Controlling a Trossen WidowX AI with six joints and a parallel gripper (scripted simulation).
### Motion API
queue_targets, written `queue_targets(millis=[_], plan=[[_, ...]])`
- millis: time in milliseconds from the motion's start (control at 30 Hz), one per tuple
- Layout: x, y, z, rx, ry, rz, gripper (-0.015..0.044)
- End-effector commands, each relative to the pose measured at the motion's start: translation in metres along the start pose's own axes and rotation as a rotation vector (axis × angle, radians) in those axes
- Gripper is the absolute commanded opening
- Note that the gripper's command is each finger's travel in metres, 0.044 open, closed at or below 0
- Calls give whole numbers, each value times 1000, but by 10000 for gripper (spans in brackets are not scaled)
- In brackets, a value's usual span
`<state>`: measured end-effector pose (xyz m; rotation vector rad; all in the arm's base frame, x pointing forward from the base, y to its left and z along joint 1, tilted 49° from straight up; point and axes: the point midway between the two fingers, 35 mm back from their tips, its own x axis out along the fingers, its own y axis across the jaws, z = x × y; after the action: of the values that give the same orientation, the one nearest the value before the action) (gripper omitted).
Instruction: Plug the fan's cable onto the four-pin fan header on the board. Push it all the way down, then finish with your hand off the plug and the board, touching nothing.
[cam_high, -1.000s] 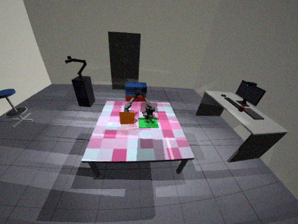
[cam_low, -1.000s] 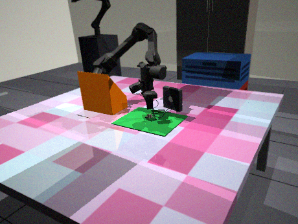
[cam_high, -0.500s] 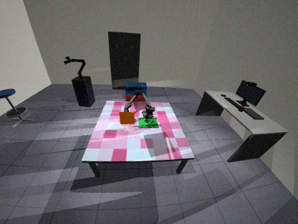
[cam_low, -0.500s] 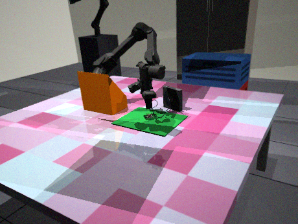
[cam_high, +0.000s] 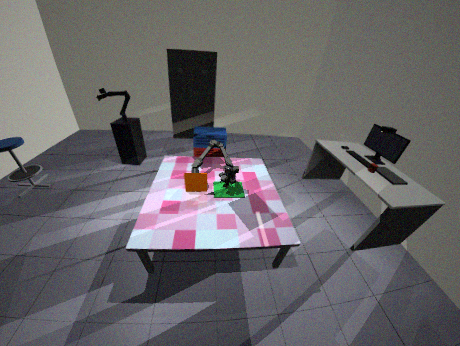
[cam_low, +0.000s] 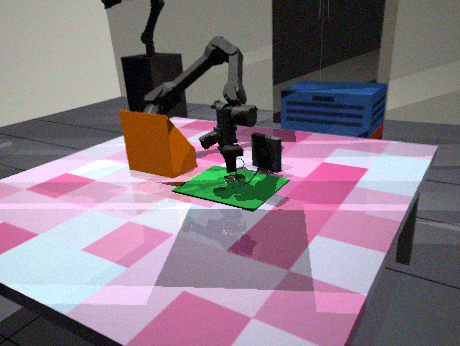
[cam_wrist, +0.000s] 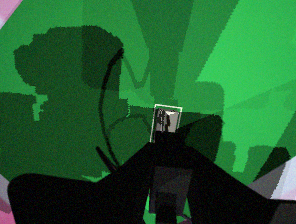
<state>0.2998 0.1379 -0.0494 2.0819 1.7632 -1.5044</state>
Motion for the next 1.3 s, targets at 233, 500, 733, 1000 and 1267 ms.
queue_targets(millis=[233, 500, 733, 1000, 1267], plan=[[4, 0, 5, 16, -2, -7, 0], [4, 0, 7, 33, -2, -7, 0], [4, 0, 7, 33, -2, -7, 0], [6, 0, 7, 31, -2, -7, 0], [7, 0, 7, 29, -2, -7, 0]])
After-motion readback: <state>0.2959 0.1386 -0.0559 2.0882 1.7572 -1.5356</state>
